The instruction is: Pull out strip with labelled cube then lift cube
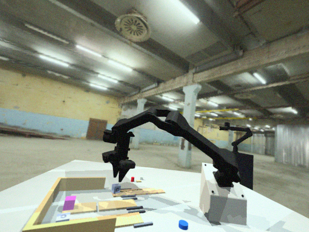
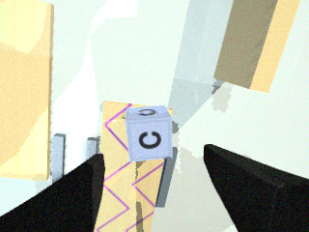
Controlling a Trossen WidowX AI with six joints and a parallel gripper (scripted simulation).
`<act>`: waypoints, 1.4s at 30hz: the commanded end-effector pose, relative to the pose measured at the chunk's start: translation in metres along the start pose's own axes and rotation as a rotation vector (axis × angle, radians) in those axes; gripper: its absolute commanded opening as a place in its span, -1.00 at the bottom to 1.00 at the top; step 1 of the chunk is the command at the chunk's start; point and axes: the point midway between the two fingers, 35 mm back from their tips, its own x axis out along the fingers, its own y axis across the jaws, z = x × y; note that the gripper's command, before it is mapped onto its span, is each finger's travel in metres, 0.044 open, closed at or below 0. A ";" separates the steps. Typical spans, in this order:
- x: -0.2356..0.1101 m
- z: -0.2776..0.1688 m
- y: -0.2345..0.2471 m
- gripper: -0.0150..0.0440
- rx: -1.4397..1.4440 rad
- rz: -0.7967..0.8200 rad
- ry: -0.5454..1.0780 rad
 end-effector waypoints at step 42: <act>0.045 0.001 0.000 -0.16 -0.003 0.002 -0.002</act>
